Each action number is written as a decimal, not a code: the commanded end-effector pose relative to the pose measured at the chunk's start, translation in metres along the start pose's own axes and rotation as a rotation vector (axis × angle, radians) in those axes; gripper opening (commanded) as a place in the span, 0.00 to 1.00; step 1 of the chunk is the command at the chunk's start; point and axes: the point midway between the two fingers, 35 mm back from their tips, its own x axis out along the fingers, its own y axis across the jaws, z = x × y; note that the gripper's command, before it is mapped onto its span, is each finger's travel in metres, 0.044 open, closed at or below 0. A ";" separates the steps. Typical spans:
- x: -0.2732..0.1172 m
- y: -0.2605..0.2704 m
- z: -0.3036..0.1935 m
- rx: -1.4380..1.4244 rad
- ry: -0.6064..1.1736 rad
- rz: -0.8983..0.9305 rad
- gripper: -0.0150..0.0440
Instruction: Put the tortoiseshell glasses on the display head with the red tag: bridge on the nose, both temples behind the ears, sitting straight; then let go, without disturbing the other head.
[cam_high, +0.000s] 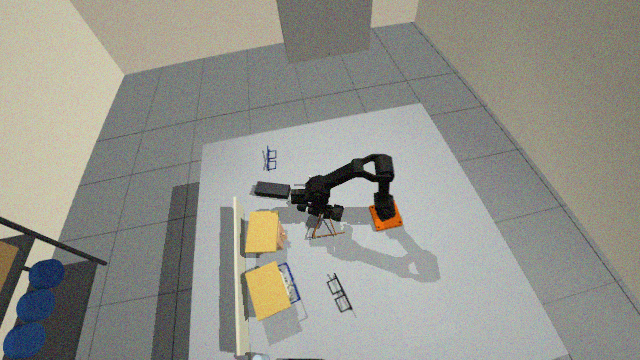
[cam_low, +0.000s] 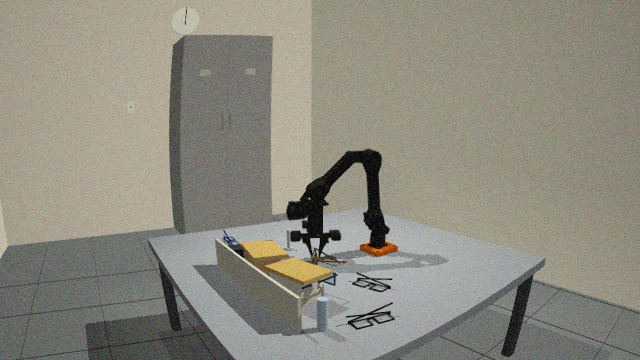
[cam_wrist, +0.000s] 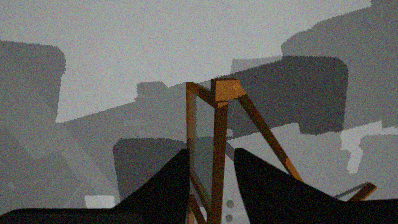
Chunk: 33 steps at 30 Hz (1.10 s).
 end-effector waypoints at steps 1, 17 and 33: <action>0.000 0.000 0.000 0.000 0.000 0.000 0.44; 0.000 0.000 0.000 0.000 0.000 0.000 0.25; -0.041 0.005 -0.001 0.002 0.001 0.000 0.25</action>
